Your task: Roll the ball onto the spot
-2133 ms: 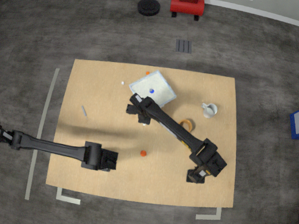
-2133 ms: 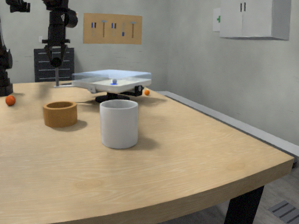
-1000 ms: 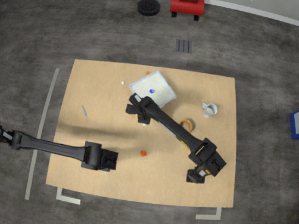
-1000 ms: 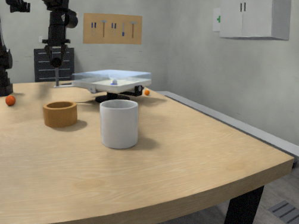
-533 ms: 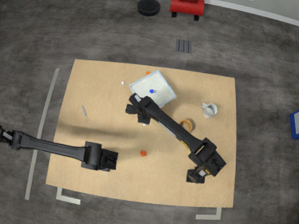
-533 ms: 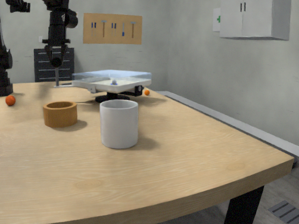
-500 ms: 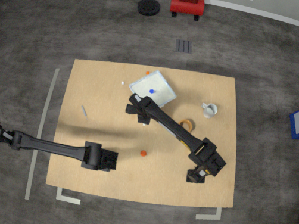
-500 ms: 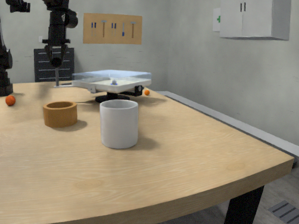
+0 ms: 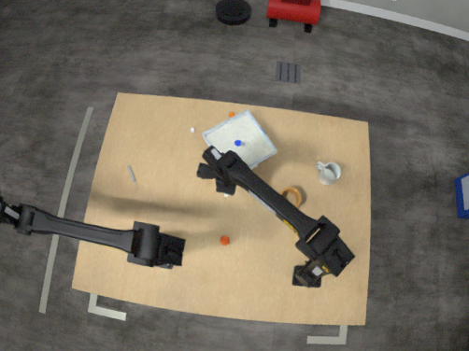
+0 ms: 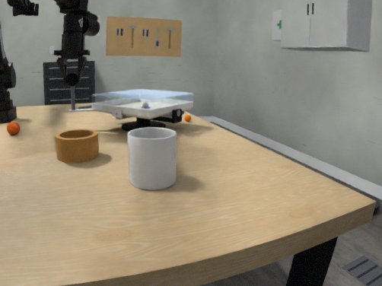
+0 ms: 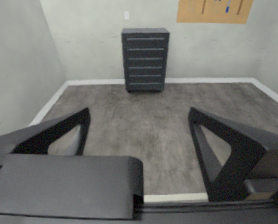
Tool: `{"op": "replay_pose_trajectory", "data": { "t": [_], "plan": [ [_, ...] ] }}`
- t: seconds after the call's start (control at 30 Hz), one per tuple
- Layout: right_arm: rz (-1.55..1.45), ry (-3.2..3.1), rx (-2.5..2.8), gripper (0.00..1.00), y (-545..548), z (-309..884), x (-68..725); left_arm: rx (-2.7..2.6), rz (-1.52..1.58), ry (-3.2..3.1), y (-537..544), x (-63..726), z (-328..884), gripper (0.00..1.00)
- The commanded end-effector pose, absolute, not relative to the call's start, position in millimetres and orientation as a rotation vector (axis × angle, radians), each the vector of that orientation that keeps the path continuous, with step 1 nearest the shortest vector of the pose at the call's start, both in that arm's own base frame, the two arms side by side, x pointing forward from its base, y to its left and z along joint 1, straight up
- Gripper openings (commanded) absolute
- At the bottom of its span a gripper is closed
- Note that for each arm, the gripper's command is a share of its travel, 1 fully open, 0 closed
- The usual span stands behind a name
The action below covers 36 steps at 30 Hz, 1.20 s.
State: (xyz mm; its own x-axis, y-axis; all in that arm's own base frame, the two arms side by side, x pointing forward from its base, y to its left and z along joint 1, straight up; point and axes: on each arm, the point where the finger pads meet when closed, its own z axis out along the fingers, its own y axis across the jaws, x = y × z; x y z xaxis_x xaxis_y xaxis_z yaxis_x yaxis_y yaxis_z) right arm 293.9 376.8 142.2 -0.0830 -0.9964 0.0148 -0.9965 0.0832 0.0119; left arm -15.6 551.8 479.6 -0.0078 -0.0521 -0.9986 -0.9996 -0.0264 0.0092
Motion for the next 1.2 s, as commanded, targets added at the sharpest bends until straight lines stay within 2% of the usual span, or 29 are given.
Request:
{"op": "replay_pose_trajectory", "data": {
  "t": [0.0,1.17],
  "plan": [
    [-0.013,-2.371,2.148,0.0,399.8,166.0,313.3,-1.242,1.242,1.188,544.4,-23.9,500.5,1.0],
    [-0.013,-2.368,2.148,0.0,401.5,164.2,313.4,-1.242,1.242,1.188,544.4,-23.9,500.5,1.0]
  ]
}}
